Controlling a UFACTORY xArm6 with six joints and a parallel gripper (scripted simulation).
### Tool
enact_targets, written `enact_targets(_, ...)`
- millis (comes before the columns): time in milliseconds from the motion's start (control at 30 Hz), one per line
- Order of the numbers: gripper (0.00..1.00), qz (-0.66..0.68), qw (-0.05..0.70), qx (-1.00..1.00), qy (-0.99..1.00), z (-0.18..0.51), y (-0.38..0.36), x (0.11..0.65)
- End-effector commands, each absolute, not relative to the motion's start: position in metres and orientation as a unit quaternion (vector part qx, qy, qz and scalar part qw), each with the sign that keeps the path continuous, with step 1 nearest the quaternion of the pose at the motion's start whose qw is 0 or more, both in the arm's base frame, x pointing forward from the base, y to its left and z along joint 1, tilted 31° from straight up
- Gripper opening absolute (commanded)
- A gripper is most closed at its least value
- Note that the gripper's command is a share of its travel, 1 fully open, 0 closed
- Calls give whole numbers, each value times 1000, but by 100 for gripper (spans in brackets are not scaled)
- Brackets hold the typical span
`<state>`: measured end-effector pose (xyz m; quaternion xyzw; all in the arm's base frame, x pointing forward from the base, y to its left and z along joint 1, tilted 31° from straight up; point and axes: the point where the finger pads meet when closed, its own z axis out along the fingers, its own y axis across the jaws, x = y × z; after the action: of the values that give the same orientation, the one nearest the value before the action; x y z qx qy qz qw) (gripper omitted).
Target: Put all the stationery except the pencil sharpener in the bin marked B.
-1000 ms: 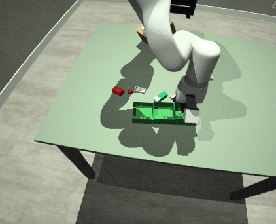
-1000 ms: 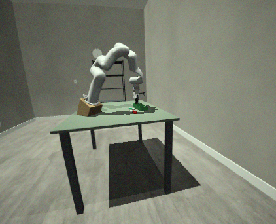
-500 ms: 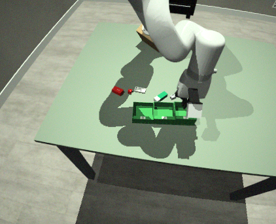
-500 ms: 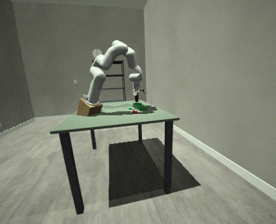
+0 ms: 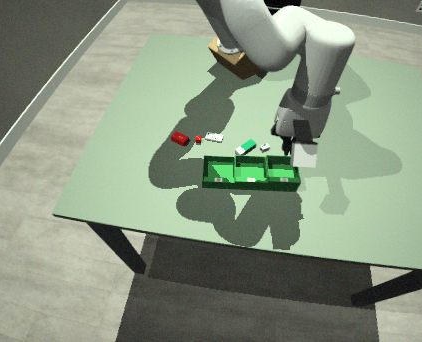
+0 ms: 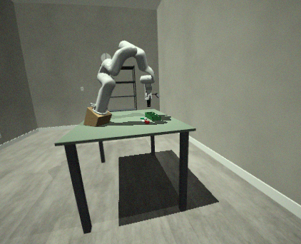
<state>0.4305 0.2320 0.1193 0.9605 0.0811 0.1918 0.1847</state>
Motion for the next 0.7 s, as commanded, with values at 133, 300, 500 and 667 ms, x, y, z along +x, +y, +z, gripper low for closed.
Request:
enact_targets(133, 7, 193, 184, 960, 81, 185, 257, 401)
enact_targets(300, 7, 193, 184, 960, 81, 199, 262, 395)
enact_targets(500, 7, 193, 184, 960, 81, 199, 262, 395)
enact_targets(667, 38, 202, 174, 963, 33, 189, 249, 392)
